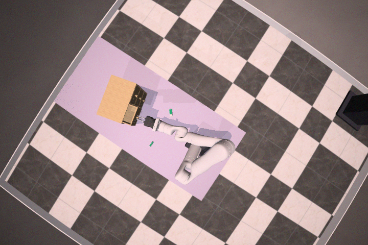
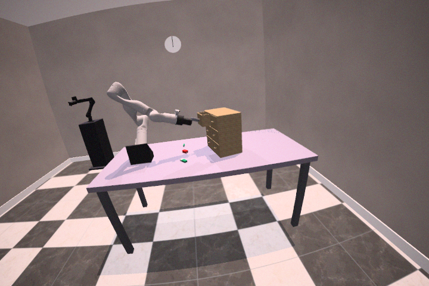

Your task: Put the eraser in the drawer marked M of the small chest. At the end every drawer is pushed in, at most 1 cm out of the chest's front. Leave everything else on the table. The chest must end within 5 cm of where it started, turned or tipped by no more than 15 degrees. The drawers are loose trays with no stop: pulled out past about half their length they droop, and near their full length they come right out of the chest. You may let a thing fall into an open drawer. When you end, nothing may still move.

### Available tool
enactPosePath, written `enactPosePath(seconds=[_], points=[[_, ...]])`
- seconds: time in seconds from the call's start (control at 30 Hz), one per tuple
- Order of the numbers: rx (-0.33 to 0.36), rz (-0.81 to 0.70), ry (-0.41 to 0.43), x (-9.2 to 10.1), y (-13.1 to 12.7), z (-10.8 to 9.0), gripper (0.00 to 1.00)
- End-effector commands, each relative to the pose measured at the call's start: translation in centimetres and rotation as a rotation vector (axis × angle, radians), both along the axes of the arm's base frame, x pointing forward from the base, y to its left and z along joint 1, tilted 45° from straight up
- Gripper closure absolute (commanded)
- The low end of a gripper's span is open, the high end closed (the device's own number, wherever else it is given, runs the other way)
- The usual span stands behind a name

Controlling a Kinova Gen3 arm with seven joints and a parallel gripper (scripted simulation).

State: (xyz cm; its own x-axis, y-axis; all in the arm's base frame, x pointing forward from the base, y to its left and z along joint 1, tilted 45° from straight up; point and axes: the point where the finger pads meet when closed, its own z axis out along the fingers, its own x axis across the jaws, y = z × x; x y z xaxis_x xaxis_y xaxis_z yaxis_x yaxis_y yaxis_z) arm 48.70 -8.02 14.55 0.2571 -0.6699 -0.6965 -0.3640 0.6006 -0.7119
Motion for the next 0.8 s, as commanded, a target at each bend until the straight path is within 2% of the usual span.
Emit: enactPosePath(seconds=[0.0, 0.7, 0.73, 0.77], points=[[0.001, 0.006, 0.002, -0.31, 0.21, -0.03, 0.63], [0.001, 0.006, 0.002, -0.66, 0.14, -0.08, 0.63], [0.001, 0.006, 0.002, -0.66, 0.14, -0.08, 0.57], [0.001, 0.006, 0.002, -0.66, 0.14, -0.08, 0.57]])
